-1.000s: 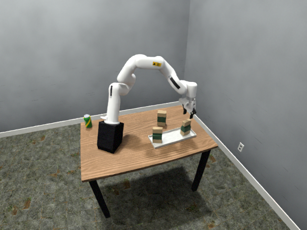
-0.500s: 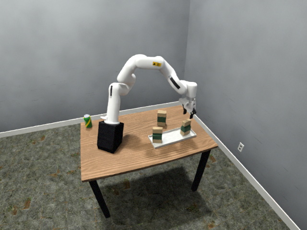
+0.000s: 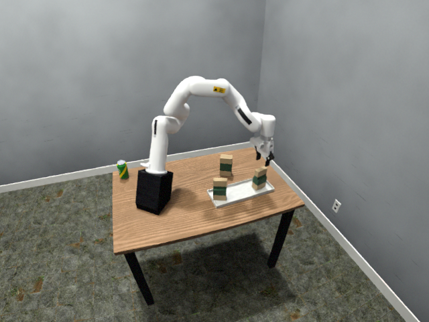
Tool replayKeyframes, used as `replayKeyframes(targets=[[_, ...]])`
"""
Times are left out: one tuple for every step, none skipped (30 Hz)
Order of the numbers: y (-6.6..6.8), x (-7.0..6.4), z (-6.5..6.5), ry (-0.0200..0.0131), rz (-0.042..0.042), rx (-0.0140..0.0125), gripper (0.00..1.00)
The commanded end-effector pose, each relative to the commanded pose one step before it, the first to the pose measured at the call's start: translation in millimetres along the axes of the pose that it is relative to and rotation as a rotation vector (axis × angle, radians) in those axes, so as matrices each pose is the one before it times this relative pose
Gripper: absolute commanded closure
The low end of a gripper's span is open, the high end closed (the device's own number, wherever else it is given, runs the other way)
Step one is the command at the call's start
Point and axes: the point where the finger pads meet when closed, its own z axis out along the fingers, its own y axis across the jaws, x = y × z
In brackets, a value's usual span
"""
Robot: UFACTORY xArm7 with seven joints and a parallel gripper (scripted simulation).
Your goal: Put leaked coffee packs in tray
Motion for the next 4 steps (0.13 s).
replayKeyframes(targets=[[-1.26, -1.13, -2.11, -0.00347, 0.00019, 0.00366, 0.15], [0.0, 0.0, 0.0, 0.0, 0.0, 0.0, 0.15], [0.0, 0.0, 0.0, 0.0, 0.0, 0.0, 0.15], [0.0, 0.0, 0.0, 0.0, 0.0, 0.0, 0.15]])
